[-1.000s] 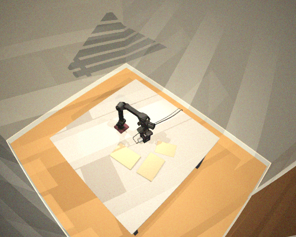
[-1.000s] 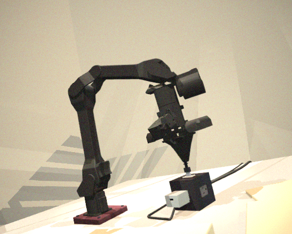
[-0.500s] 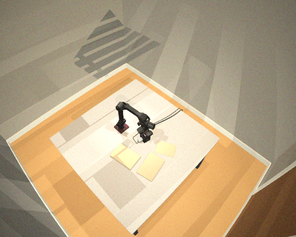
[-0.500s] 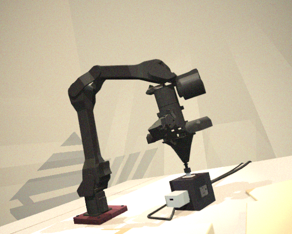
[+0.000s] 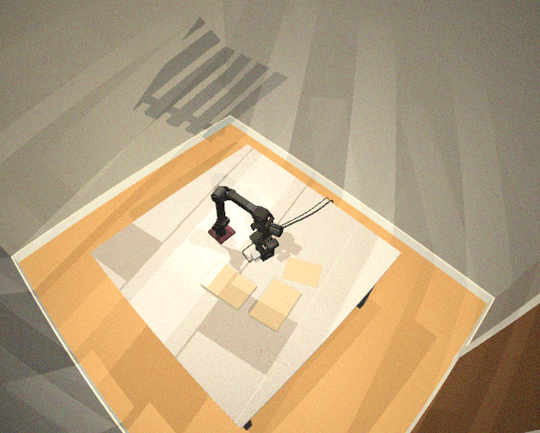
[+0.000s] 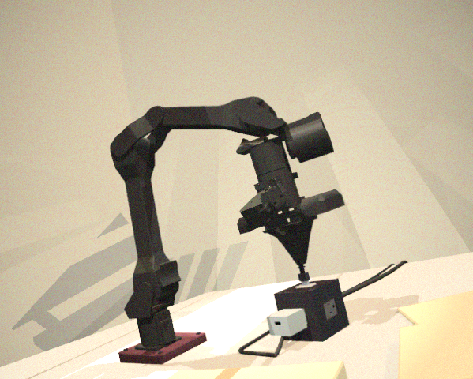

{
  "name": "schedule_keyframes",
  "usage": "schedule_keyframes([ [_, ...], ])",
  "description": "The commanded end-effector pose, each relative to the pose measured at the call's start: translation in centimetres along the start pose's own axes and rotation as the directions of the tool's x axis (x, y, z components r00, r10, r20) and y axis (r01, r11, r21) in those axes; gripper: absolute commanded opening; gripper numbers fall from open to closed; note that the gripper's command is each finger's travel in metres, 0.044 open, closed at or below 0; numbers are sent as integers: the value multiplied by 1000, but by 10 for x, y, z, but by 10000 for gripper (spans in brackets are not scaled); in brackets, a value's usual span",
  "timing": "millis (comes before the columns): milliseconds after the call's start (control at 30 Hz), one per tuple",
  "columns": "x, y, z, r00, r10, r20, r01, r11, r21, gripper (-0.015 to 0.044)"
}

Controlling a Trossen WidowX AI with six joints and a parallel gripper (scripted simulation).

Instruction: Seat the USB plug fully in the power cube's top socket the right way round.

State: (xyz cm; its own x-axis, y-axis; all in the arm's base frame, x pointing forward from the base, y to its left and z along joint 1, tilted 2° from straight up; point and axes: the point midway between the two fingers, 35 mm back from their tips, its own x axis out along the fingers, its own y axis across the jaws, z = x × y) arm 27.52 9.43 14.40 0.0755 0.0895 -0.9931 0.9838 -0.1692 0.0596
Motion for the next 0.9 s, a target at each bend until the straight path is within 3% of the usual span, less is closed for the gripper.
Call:
schedule_keyframes([
  [0, 1, 0, 0, 1000, -1, -4, 1, 1000, -5, 0],
  [867, 4, 0, 0, 1000, -1, -4, 1, 1000, -5, 0],
])
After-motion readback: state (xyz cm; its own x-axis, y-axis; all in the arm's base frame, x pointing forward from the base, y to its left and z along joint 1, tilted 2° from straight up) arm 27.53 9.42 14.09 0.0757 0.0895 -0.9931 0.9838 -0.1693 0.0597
